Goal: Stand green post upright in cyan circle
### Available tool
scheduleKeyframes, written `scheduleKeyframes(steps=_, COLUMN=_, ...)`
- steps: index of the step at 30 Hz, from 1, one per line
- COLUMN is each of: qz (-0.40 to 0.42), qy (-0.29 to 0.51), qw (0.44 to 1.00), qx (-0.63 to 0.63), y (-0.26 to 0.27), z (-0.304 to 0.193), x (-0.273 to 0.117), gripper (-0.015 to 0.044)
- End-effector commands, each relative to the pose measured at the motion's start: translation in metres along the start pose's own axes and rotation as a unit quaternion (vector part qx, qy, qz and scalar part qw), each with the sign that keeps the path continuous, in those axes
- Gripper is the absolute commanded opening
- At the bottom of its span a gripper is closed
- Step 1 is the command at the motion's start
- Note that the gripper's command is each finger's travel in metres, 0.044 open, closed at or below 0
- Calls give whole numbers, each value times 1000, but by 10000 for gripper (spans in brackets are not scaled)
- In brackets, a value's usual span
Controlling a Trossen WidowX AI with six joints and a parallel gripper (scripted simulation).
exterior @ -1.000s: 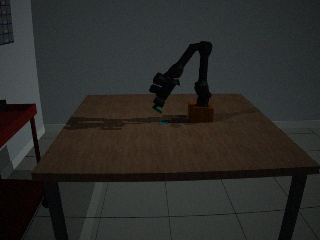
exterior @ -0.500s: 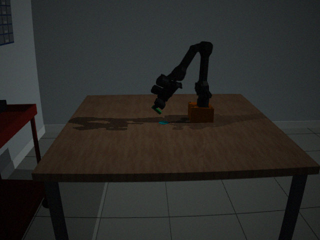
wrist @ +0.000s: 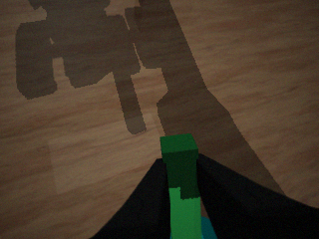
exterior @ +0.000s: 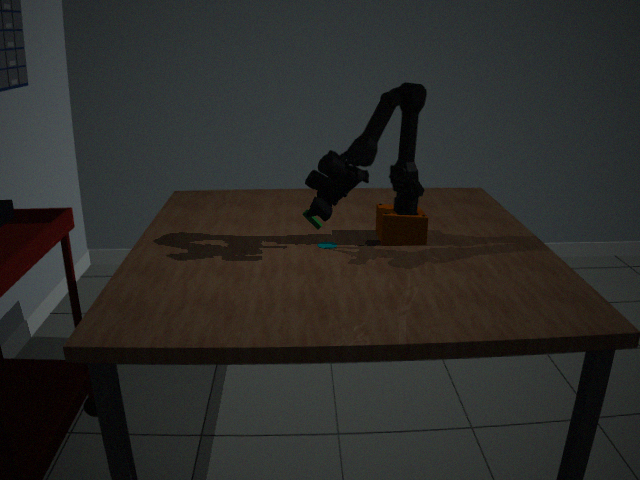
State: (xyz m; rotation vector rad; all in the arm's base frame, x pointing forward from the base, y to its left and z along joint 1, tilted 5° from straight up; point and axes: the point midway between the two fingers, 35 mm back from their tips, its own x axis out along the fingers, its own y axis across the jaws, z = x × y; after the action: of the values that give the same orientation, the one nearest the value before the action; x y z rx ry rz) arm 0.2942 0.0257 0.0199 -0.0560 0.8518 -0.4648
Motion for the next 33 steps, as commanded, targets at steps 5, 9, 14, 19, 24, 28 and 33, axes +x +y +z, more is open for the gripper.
scheduleKeyframes(steps=5, qz=-3, qy=-27, qw=1000, qx=-2, y=1, z=-1, x=-3, gripper=23)
scheduleKeyframes(steps=9, qz=-4, qy=-41, qw=999, qx=-1, y=1, z=-1, x=-4, gripper=23)
scheduleKeyframes(steps=14, qz=-5, qy=-57, qw=998, qx=0, y=1, z=-2, x=-6, gripper=23)
scheduleKeyframes(steps=19, qz=-6, qy=-73, qw=997, qx=3, y=2, z=-2, x=-8, gripper=23)
scheduleKeyframes(steps=24, qz=-8, qy=-90, qw=996, qx=5, y=1, z=-3, x=-10, gripper=23)
scheduleKeyframes(steps=28, qz=-9, qy=-102, qw=995, qx=7, y=1, z=-4, x=-12, gripper=23)
scheduleKeyframes(steps=33, qz=-10, qy=-118, qw=993, qx=11, y=0, z=-4, x=-14, gripper=23)
